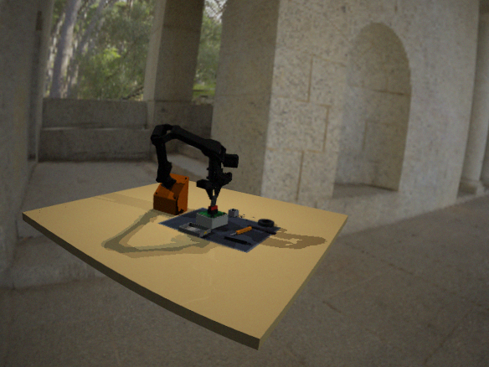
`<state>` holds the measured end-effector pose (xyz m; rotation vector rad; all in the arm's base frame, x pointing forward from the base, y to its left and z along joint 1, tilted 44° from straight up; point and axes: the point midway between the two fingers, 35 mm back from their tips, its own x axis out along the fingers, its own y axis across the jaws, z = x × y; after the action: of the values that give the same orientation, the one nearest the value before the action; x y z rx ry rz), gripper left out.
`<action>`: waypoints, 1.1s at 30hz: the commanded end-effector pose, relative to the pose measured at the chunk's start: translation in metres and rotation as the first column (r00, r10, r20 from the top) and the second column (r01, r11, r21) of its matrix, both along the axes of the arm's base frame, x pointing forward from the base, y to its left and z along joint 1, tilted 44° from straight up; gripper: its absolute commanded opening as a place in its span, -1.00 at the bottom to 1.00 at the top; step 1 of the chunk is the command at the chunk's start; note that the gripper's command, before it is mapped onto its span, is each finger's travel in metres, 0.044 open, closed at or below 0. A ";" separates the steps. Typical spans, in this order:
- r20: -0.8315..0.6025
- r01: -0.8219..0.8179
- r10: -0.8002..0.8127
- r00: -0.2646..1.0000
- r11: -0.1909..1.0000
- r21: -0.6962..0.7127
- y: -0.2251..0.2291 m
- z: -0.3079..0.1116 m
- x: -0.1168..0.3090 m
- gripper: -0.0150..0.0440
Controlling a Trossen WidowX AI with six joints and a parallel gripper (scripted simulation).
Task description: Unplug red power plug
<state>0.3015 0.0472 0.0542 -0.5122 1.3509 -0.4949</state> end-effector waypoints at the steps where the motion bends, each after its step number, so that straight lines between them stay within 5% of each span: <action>1: 0.014 -0.017 0.017 1.000 0.999 0.043 0.002 0.012 -0.002 -0.49; 7: 0.023 0.005 -0.003 1.000 0.996 -0.090 0.012 0.005 -0.002 -0.49; 25: 0.023 0.005 -0.003 1.000 0.996 -0.090 0.002 -0.006 0.001 -0.49; 33: 0.023 0.005 -0.003 1.000 0.996 -0.090 0.002 -0.006 0.001 0.22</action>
<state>0.2994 0.0505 0.0502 -0.5831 1.3193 -0.5669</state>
